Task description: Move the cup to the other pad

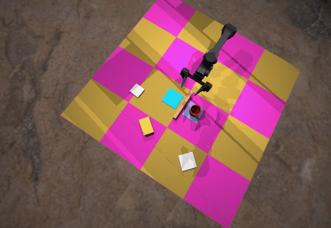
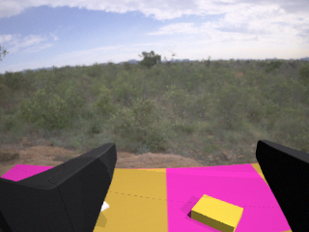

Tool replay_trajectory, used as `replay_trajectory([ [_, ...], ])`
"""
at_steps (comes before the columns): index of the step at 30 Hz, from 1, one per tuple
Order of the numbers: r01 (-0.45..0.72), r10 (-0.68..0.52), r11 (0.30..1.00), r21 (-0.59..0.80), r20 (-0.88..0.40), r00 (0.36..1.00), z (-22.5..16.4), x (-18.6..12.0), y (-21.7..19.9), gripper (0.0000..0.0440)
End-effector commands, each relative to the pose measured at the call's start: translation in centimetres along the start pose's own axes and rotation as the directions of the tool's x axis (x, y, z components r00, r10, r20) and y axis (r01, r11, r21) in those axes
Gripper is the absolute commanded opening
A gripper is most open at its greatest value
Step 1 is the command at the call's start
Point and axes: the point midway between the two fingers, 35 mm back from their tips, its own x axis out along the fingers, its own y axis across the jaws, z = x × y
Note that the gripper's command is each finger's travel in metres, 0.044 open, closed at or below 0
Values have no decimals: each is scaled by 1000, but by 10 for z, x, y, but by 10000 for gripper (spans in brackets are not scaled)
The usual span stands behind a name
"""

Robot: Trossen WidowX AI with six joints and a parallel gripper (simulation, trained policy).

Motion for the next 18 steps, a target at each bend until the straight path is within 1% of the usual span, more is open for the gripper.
replay_trajectory([
  [1,-5,5,1000,0,0,1000,1,0,1,374],
  [13,-41,43,999,27,-69,997,3,6,13,63],
  [14,-43,45,999,33,-79,996,3,7,14,47],
  [15,-45,48,998,40,-89,995,3,8,15,46],
  [18,-54,61,996,64,-114,992,3,12,19,76],
])
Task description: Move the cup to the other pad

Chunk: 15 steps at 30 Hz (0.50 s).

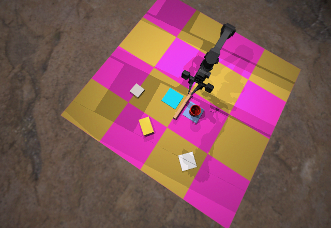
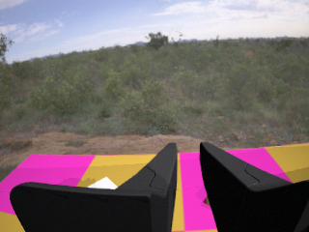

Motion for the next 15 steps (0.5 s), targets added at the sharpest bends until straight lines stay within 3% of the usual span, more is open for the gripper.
replay_trajectory([
  [1,-20,21,999,28,-28,999,2,4,6,90],
  [5,-35,39,997,64,-63,997,3,8,12,120],
  [15,-50,77,986,159,-163,984,3,18,26,115],
])
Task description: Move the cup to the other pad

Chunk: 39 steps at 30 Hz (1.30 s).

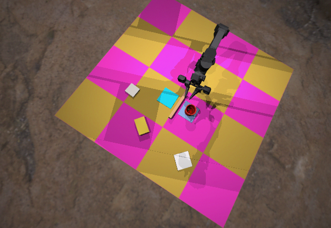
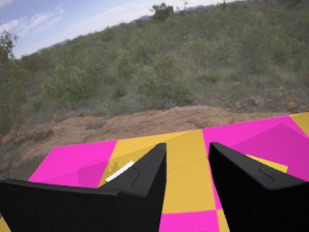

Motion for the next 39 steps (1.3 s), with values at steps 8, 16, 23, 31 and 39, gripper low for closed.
replay_trajectory([
  [8,-12,25,994,107,-118,993,-2,12,15,114],
  [16,8,34,981,192,-214,976,-5,20,25,119],
  [23,43,40,963,265,-299,953,-10,26,33,125],
  [31,104,42,934,340,-397,917,-16,32,43,129],
  [39,188,38,897,400,-495,868,-25,37,51,130],
])
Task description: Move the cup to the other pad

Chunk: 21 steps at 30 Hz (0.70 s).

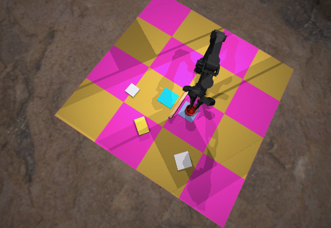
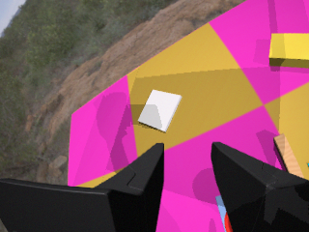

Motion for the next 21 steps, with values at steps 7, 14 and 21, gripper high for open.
replay_trajectory([
  [7,72,-59,991,111,-118,991,-12,10,5,129],
  [14,153,-116,972,179,-202,972,-22,18,3,125],
  [21,249,-182,942,225,-282,942,-33,25,-3,118],
])
